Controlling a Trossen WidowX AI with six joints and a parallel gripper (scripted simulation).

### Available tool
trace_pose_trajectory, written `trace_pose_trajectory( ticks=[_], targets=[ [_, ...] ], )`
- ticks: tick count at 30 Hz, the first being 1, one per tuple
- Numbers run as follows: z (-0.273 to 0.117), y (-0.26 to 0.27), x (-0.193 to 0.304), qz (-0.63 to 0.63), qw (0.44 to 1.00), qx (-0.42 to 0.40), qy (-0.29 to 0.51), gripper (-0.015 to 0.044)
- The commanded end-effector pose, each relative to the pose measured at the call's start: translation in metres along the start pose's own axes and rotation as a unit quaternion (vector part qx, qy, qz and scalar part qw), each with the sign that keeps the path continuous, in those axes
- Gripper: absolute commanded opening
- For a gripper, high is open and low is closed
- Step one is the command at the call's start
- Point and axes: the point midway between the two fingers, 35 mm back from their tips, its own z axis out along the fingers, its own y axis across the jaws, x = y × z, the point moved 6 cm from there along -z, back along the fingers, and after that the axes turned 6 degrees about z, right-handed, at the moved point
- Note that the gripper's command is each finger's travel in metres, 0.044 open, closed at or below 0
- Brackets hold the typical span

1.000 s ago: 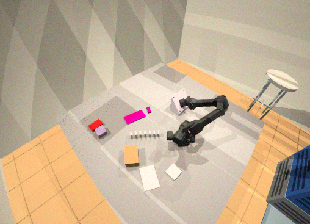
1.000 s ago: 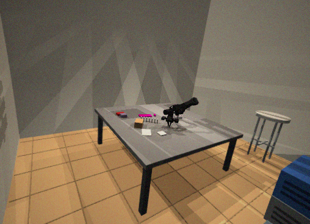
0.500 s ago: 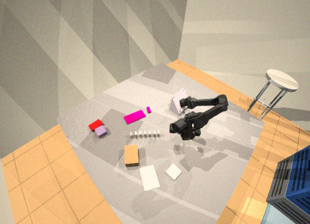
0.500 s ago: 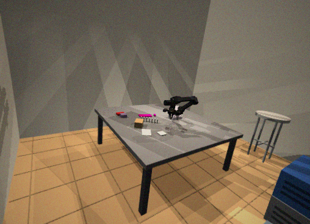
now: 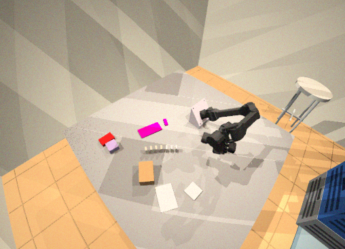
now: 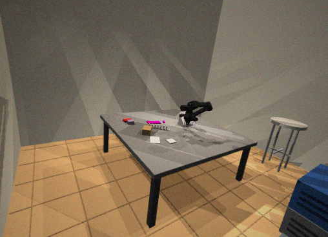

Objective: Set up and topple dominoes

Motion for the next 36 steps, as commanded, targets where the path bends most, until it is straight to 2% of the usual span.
trace_pose_trajectory(
  ticks=[1,8,19,36],
  targets=[
    [0.000,0.013,0.010,0.039,0.999,-0.002,0.001,0.0025],
    [0.002,0.013,0.011,0.034,0.999,0.005,0.002,0.0025],
    [0.033,0.005,0.020,-0.042,0.993,0.110,-0.012,0.0025],
    [0.069,0.001,0.025,-0.137,0.957,0.227,-0.119,0.0025]
  ],
)
